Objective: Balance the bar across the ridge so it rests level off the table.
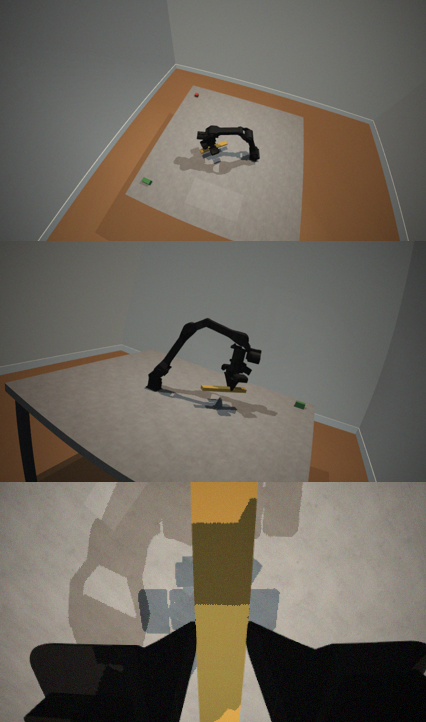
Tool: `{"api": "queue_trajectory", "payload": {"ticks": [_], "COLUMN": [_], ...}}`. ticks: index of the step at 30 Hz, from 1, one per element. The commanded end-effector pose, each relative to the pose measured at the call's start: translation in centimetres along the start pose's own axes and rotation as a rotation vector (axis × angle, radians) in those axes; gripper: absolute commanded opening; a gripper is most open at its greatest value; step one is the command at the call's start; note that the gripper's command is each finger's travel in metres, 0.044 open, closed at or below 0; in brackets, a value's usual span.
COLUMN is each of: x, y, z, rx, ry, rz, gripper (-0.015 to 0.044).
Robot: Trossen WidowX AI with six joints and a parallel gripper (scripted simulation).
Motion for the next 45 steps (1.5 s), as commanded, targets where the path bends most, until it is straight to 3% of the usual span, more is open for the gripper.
{"api": "queue_trajectory", "payload": {"ticks": [1,18,45], "x": [0.1,0.2,0.2], "y": [-1.0,-3.7,-3.6], "z": [-0.1,-0.3,-0.3], "rx": [0.01,0.01,0.01], "ry": [0.003,0.003,0.003], "rz": [0.008,0.008,0.008], "gripper": [0.0,0.0,0.0]}}
Point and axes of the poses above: the point midway between the two fingers, 35 mm back from their tips, its own y axis back along the fingers, its own x axis across the jaws, z = x × y, the point moved 3 cm from there along y, back along the fingers, and after that the axes turned 7 degrees about -y, right-handed, at the moved point
